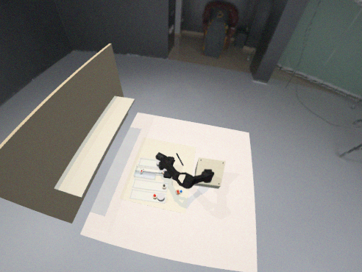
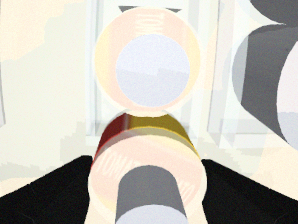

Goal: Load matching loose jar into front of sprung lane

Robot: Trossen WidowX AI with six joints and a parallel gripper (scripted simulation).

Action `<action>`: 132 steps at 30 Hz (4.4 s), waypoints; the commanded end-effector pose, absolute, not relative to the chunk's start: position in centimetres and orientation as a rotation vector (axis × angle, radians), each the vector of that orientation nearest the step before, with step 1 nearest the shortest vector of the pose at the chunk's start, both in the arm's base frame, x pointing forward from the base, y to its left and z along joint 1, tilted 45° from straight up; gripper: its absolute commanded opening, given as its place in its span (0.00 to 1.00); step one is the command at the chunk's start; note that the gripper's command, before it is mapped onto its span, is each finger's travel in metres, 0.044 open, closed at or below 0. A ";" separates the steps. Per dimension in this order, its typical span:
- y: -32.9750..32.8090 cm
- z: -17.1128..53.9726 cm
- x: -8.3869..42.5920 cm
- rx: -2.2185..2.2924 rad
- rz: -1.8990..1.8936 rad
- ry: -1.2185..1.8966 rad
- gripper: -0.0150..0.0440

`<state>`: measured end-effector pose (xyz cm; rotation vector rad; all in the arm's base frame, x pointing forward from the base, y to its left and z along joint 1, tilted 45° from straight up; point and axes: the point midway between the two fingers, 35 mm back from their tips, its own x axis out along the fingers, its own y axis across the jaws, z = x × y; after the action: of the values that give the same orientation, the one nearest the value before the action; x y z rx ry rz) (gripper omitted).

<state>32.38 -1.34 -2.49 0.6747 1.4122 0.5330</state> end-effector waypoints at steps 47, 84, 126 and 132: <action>-1.8 -1.9 35.0 0.669 0.535 1.390 0.25; -1.8 -1.7 35.6 0.669 0.535 1.390 0.25; -1.8 -1.7 35.9 0.669 0.535 1.389 0.25; -1.8 -1.7 36.0 0.669 0.535 1.389 0.25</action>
<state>35.28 -1.70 -2.02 0.6726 1.4116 0.5308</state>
